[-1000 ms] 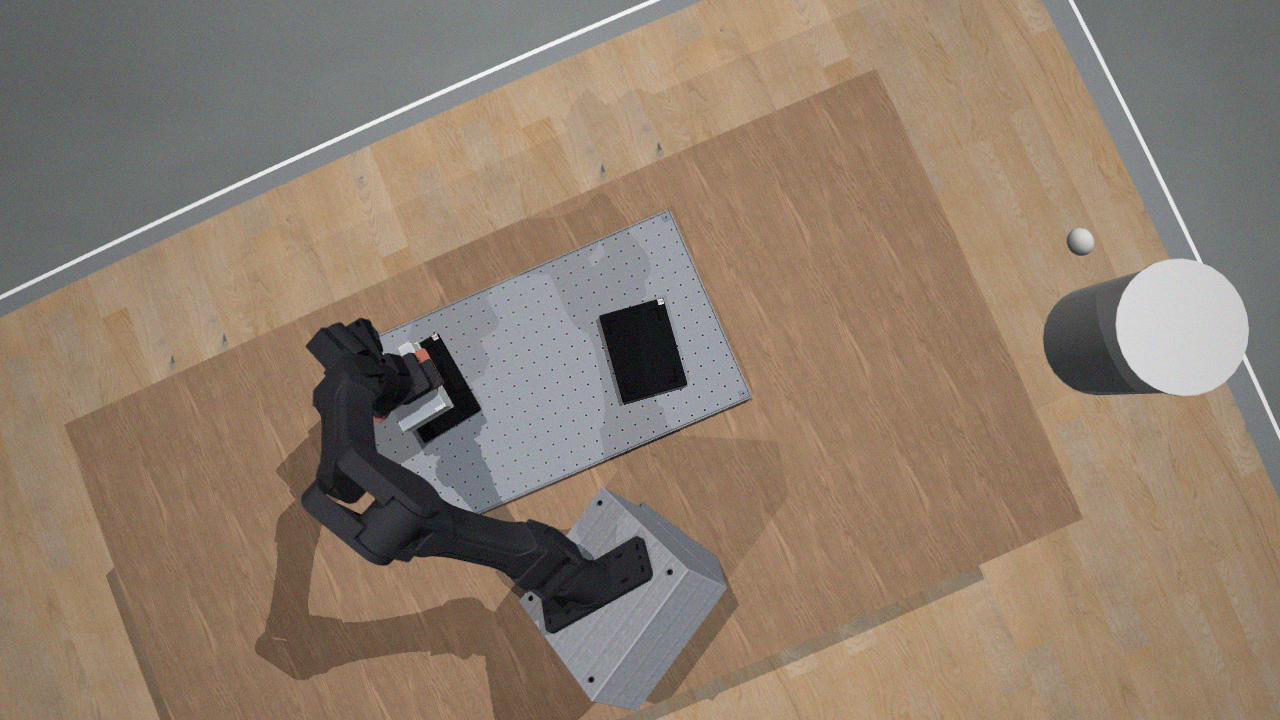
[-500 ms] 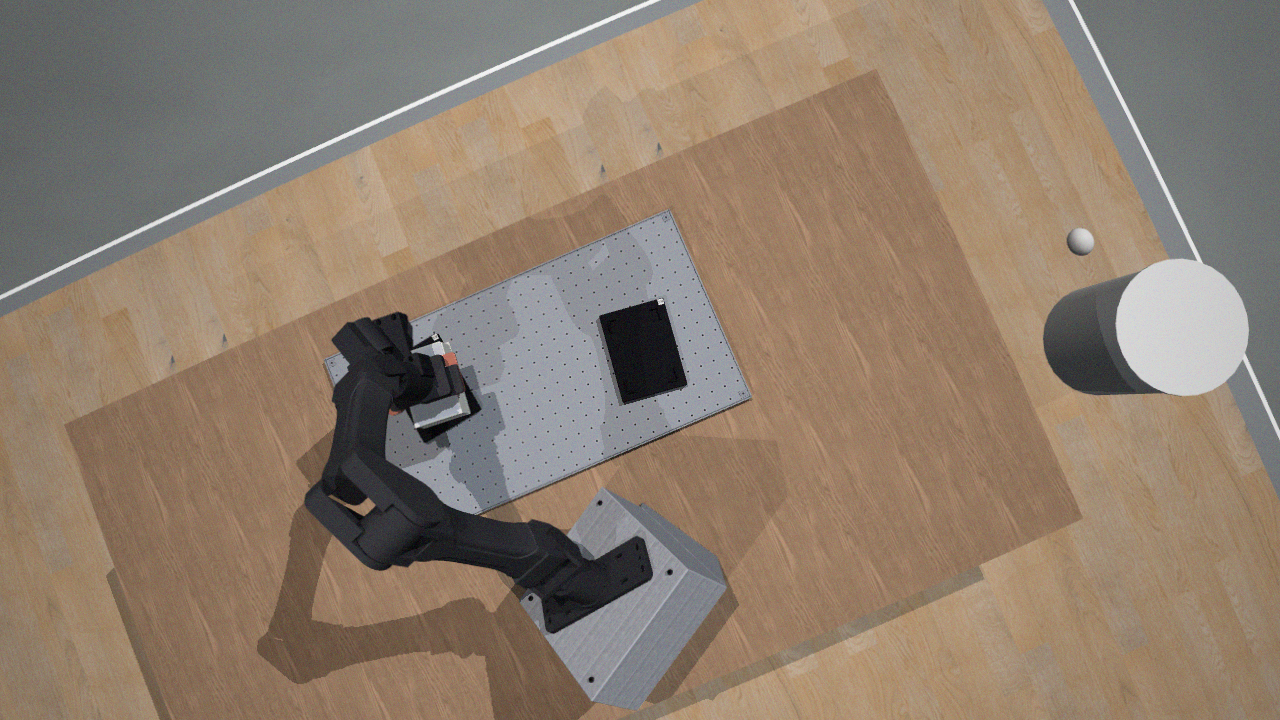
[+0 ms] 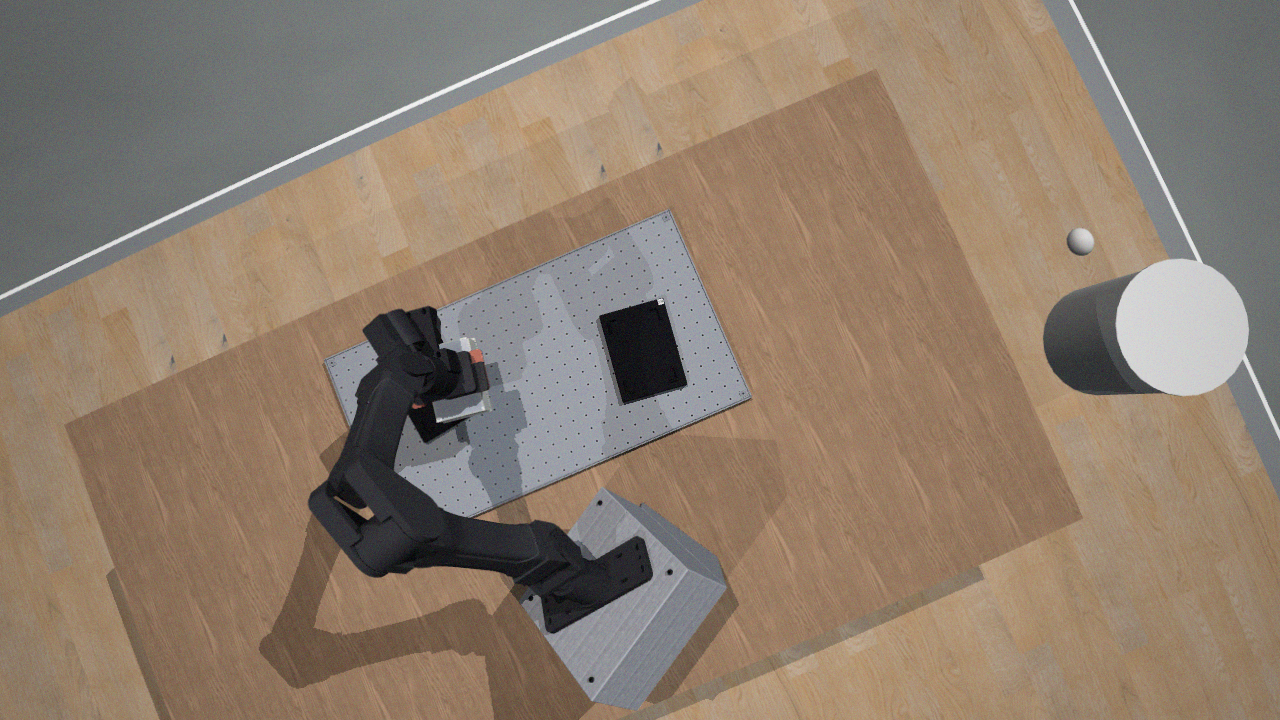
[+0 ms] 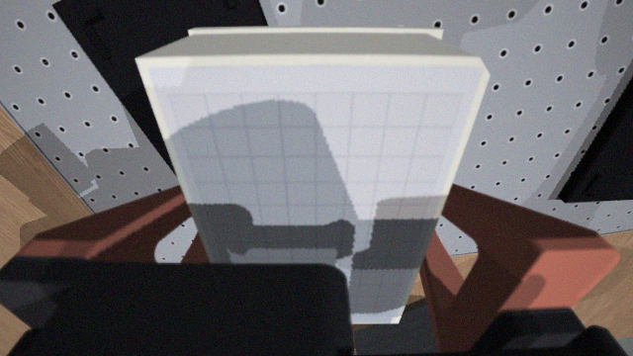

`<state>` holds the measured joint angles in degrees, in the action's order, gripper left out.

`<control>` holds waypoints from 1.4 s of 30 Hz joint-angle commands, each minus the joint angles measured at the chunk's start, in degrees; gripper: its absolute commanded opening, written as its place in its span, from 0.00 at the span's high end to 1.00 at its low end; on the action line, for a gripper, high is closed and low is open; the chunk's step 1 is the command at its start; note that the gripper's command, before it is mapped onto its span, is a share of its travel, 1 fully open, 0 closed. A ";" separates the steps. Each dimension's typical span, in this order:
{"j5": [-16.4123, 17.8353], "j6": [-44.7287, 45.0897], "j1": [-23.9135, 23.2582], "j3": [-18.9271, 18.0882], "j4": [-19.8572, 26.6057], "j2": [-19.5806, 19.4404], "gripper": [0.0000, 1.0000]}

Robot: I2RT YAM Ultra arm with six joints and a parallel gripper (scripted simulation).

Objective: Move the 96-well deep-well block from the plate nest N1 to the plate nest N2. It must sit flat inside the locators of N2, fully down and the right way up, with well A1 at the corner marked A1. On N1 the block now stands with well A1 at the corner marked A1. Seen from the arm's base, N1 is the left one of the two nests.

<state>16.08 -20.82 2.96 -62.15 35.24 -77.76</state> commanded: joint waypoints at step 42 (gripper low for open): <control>15.42 22.74 -24.87 8.30 -4.52 -3.37 1.00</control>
<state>30.30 0.19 -21.19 -53.67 31.03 -81.52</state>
